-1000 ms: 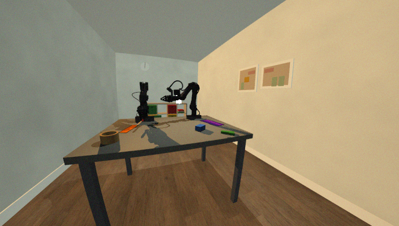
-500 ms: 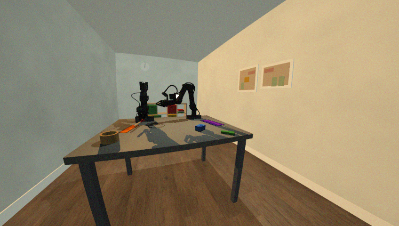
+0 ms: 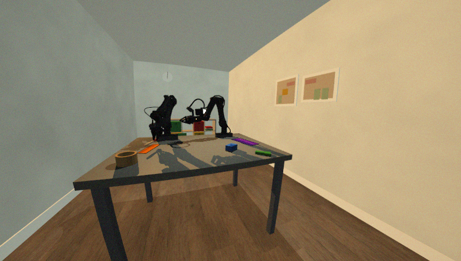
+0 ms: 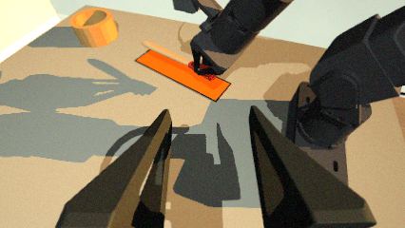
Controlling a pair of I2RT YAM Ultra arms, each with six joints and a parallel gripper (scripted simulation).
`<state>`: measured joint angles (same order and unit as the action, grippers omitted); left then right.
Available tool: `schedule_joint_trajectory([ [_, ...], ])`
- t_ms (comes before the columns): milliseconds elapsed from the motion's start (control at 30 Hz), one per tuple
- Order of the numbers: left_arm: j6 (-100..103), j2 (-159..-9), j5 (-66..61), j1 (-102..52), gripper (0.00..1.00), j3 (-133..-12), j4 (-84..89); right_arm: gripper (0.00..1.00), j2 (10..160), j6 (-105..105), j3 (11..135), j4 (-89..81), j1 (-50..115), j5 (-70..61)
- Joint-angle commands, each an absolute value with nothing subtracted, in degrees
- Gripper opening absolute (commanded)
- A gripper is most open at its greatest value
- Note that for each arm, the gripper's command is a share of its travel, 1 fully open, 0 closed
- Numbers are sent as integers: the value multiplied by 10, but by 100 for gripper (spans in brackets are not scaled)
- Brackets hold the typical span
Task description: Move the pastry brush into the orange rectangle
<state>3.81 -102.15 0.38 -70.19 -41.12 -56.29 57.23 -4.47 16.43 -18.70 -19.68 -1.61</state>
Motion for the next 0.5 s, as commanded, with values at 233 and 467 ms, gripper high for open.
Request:
schedule_joint_trajectory([
  [233,37,-1018,2,-708,57,-429,-570,19,599,-94,174,-168,-261,-54],
  [467,37,-1018,2,-708,57,-429,-570,19,607,-85,181,-158,-247,-52],
])
